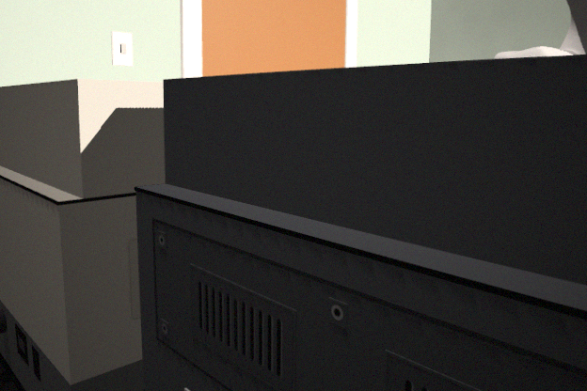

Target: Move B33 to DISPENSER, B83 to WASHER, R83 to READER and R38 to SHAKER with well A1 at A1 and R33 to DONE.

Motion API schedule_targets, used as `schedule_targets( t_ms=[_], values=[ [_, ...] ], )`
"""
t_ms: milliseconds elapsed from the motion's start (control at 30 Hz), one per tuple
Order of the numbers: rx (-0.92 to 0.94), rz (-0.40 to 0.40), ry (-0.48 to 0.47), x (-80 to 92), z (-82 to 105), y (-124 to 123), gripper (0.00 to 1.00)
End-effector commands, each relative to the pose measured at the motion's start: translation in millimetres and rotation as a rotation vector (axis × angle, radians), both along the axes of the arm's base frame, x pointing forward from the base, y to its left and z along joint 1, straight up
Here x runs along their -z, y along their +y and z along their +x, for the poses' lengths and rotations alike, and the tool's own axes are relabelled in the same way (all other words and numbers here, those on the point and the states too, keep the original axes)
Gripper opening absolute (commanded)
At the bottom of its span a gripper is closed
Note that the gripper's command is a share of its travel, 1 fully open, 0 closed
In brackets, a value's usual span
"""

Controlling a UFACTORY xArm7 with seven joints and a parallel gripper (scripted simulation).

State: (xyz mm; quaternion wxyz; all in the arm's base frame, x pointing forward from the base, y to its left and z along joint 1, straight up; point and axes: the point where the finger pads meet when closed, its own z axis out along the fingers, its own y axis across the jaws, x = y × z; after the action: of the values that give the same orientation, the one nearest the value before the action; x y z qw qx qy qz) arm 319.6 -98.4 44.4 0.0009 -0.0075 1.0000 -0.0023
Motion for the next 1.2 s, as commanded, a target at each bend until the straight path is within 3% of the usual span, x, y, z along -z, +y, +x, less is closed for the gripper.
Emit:
schedule_targets(
  t_ms=[0, 833, 1167],
  values=[
    [0.000, -0.001, -0.004, -2.0, 1.6, 0, 0.00],
    [0.000, -0.001, -0.004, -8.0, 1.5, 0, 0.00],
    [0.000, -0.001, -0.004, -21.4, 1.5, 0, 0.00]
  ],
)
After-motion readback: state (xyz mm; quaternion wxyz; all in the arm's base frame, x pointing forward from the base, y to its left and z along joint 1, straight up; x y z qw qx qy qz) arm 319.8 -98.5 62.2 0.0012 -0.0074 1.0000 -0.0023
